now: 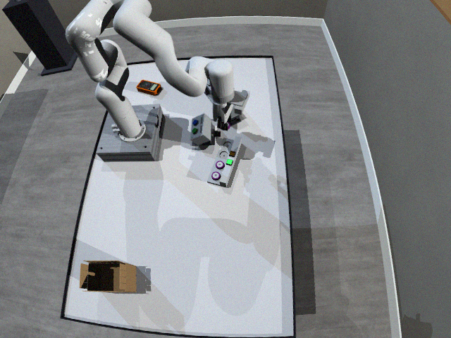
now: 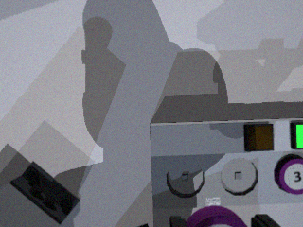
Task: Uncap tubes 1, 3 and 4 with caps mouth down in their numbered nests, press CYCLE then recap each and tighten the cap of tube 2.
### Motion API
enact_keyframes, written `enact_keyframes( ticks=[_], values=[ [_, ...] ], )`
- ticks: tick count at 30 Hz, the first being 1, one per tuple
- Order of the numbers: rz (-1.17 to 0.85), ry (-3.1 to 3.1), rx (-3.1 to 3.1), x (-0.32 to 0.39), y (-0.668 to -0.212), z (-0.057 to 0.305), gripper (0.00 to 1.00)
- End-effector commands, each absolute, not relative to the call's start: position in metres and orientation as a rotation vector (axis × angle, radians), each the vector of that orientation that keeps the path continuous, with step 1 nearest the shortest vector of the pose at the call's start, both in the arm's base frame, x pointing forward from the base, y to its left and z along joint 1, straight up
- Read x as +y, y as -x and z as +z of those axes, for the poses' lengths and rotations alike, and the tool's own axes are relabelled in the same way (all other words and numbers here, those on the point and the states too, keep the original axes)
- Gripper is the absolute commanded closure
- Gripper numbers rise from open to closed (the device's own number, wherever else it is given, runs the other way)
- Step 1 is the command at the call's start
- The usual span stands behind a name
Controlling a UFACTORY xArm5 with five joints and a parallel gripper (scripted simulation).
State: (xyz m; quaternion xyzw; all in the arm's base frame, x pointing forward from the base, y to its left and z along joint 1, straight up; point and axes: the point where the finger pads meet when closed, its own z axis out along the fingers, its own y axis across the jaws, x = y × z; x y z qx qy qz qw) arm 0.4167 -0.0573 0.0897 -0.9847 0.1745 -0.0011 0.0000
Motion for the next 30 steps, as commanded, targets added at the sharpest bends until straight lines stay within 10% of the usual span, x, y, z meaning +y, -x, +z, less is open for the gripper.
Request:
enact_keyframes(
  ticks=[1,30],
  values=[
    [-0.008,3.008,0.882,-0.027,-0.412,0.093,1.00],
    [-0.007,3.007,0.882,0.122,-0.382,0.093,1.00]
  ],
)
